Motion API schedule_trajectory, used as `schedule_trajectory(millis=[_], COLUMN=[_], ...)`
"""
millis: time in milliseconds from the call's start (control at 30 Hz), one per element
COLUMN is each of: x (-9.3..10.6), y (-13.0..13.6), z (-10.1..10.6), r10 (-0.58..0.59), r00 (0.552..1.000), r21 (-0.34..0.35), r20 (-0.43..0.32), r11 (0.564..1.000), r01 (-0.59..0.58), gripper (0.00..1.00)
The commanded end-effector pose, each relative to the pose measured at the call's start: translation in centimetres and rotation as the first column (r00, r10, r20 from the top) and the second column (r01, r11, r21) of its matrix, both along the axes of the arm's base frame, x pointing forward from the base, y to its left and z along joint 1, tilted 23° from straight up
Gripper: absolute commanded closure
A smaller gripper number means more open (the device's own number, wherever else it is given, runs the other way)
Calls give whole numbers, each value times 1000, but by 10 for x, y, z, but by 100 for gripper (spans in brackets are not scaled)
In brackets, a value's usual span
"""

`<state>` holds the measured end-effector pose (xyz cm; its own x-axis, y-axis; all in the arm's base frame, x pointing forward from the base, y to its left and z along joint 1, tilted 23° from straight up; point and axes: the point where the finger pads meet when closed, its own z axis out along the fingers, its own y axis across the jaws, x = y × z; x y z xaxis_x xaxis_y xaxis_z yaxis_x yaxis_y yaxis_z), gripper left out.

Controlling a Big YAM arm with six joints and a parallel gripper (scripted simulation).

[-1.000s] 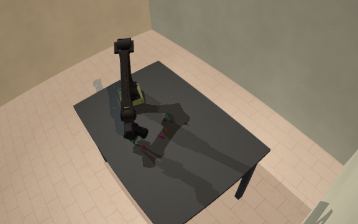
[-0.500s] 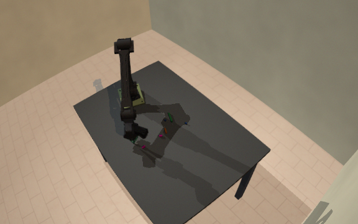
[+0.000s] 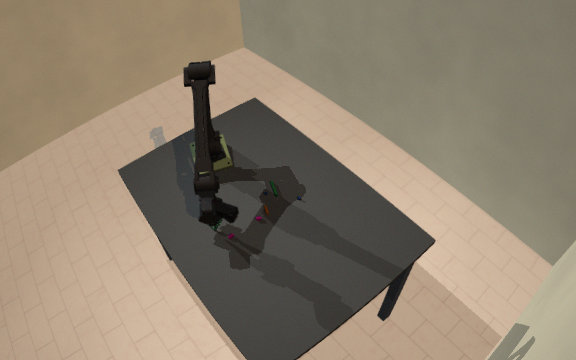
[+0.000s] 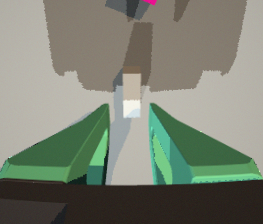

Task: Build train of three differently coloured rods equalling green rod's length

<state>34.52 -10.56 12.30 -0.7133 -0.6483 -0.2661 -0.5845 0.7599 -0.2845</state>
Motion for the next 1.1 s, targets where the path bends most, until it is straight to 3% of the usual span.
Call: schedule_trajectory(millis=[0,1067], x=[-1,-1], y=[-2,-4], z=[3,-2], r10=[7,4], r00=[1000,1000], r21=[-8,-1], r20=[19,2], r11=[1000,1000], r01=[-7,-4], gripper=[77,77])
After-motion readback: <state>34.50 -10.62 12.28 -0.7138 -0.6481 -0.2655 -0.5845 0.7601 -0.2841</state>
